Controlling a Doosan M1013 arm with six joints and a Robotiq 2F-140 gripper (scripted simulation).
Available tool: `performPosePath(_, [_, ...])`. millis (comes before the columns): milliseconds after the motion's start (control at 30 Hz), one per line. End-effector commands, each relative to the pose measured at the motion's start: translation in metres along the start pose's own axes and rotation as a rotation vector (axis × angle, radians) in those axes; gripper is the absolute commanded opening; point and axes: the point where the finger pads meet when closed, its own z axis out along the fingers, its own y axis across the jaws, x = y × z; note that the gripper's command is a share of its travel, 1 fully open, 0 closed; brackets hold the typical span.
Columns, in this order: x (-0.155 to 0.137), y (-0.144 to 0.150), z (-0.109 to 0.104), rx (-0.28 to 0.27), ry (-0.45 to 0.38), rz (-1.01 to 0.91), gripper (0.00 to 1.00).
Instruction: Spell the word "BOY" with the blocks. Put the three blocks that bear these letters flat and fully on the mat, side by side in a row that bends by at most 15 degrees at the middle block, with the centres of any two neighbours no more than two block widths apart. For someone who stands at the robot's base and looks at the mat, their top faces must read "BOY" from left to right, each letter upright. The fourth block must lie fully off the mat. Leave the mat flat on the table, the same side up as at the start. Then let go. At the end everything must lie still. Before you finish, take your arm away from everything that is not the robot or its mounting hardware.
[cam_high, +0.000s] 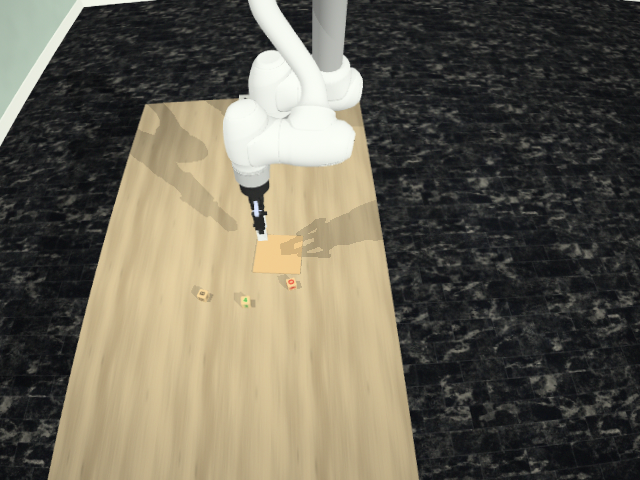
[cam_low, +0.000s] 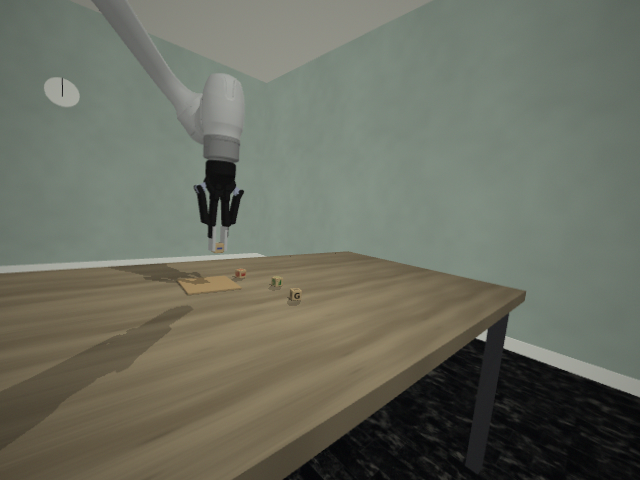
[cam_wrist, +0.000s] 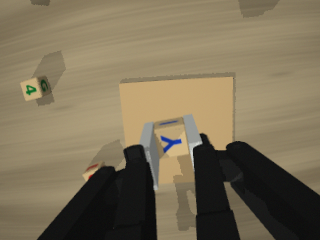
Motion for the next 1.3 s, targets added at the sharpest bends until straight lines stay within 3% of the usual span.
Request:
performPosePath(0, [0.001, 0.005, 0.001, -0.004, 0.001, 0.008, 0.13])
performPosePath(267, [0.001, 0.005, 0.011, -0.004, 0.002, 0.008, 0.13])
performPosePath(933, [0.001, 0.005, 0.087, -0.004, 0.002, 0.008, 0.13])
performPosePath(1267, [0.001, 0.005, 0.096, -0.004, 0.002, 0.008, 0.13])
